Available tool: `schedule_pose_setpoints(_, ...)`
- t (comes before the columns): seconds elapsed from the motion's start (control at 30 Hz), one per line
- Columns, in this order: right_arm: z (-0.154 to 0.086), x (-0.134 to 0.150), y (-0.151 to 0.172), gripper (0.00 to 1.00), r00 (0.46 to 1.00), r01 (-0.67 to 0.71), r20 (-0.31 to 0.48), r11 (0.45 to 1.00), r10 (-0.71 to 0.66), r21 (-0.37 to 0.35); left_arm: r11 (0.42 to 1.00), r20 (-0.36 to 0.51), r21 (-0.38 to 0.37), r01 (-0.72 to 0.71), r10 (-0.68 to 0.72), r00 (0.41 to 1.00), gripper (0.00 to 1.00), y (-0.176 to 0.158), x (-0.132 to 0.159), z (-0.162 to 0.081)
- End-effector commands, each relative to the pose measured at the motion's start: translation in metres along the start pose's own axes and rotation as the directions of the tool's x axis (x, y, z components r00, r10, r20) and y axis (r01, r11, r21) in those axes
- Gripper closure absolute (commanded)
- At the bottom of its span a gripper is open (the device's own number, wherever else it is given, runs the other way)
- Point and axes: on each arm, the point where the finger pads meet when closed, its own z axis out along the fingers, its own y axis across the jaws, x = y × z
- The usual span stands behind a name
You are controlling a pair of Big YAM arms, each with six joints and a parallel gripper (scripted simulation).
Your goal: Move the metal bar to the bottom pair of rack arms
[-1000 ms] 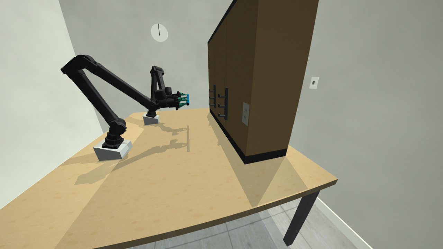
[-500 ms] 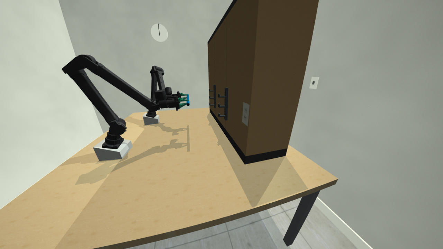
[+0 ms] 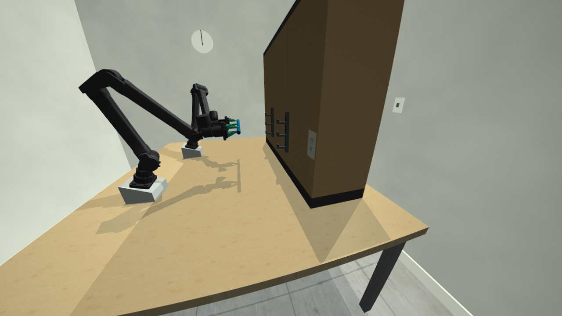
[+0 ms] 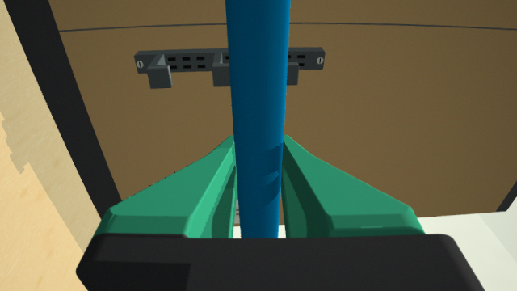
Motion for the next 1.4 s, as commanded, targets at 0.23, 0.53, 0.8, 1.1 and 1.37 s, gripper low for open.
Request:
schedule_pose_setpoints(0.23, 0.0033, 0.0080, -0.0090, 1.00, 0.999, -0.028, -0.018, 0.999, 0.029, 0.036, 0.999, -0.013, -0.023, 0.042, -0.042, 0.999, 1.00, 0.0078, 0.0038, 0.0015)
schedule_pose_setpoints(0.53, 0.0032, 0.0085, -0.0090, 1.00, 0.999, -0.028, -0.018, 0.999, 0.029, 0.036, 0.999, -0.013, -0.023, 0.042, -0.042, 0.999, 1.00, 0.0082, 0.0033, 0.0017)
schedule_pose_setpoints(0.8, 0.0032, 0.0091, -0.0089, 1.00, 0.999, -0.028, -0.018, 0.999, 0.029, 0.036, 0.999, -0.013, -0.023, 0.042, -0.042, 0.999, 1.00, 0.0088, 0.0027, 0.0018)
schedule_pose_setpoints(1.1, 0.0030, 0.0096, -0.0088, 1.00, 0.999, -0.028, -0.018, 0.999, 0.029, 0.036, 0.999, -0.013, -0.023, 0.042, -0.042, 0.999, 1.00, 0.0096, 0.0020, 0.0021)
schedule_pose_setpoints(1.37, 0.0029, 0.0101, -0.0087, 1.00, 0.999, -0.028, -0.018, 0.999, 0.029, 0.036, 0.999, -0.013, -0.023, 0.042, -0.042, 0.999, 1.00, 0.0105, 0.0012, 0.0023)
